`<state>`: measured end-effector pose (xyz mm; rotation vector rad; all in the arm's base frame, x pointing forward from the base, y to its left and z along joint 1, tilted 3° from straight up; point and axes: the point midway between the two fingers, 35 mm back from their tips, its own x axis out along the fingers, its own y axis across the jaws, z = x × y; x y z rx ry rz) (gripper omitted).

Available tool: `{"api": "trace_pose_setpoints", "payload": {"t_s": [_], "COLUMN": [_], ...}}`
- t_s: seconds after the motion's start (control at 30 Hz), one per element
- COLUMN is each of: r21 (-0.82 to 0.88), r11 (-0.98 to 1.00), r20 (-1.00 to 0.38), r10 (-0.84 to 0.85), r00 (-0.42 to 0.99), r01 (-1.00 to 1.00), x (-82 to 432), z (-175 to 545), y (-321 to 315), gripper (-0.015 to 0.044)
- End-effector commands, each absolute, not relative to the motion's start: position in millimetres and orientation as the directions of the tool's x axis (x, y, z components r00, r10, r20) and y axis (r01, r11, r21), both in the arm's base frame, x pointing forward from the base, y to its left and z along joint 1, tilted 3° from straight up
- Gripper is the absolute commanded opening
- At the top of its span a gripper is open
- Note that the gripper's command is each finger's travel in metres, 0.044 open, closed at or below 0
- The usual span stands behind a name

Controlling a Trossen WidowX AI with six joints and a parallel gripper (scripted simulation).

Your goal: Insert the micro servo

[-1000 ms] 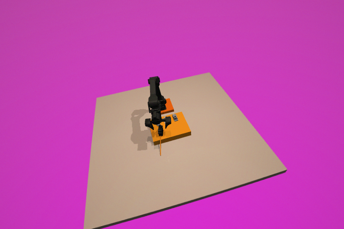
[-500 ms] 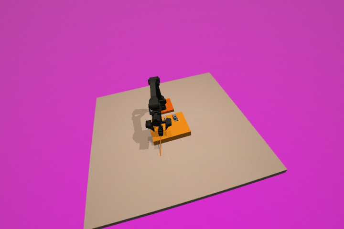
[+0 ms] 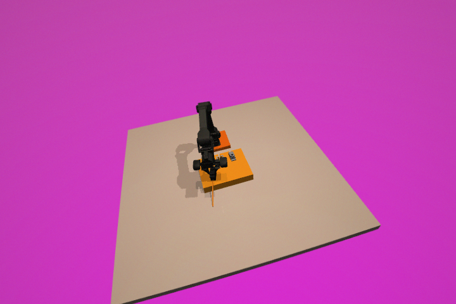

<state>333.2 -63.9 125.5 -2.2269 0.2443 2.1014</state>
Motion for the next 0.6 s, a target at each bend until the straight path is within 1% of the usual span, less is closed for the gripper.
{"api": "trace_pose_setpoints", "payload": {"t_s": [0.0,0.1,0.13,0.3,0.57], "r21": [0.056,0.056,0.056,0.055,0.055], "r11": [-0.984,-0.985,-0.985,-0.985,-0.985], "r20": [-0.997,-0.997,-0.997,-0.997,-0.997], "r10": [-0.065,-0.065,-0.065,-0.064,-0.064], "r00": [0.051,0.051,0.051,0.051,0.05], "r01": [-0.166,-0.166,-0.165,-0.164,-0.164], "x": [333,333,332,325,318], "z": [125,131,134,152,153], "y": [-64,-63,-63,-61,-60], "gripper": [0.0085,0.0006,0.0,0.0,0.0]}}
